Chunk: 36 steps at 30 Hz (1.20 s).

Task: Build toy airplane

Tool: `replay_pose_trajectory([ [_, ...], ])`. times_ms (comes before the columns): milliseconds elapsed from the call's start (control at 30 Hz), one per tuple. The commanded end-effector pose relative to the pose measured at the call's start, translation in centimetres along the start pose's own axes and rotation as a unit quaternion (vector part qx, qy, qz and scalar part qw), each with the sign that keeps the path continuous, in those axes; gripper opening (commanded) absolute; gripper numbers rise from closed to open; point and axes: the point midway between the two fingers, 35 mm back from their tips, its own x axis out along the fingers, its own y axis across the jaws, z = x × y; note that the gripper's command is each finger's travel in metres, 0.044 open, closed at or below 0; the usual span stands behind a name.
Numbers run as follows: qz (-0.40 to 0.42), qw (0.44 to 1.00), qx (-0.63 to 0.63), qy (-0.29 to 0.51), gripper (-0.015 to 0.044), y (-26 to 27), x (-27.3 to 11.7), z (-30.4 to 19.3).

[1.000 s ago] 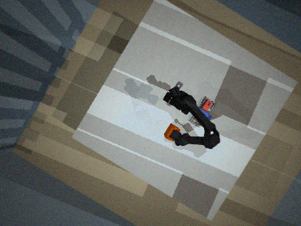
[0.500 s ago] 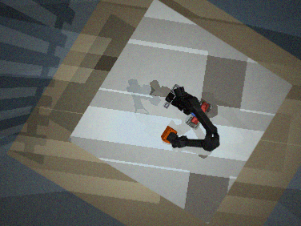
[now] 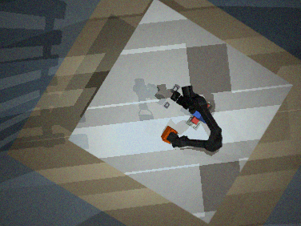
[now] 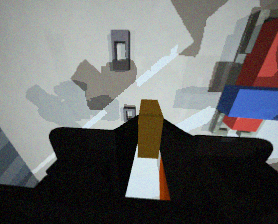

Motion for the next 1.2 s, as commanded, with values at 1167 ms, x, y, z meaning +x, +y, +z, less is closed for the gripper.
replay_pose_trajectory([
  [1167,0.003,1.0,0.007,-0.023,0.0,-8.6,0.7,6.4],
])
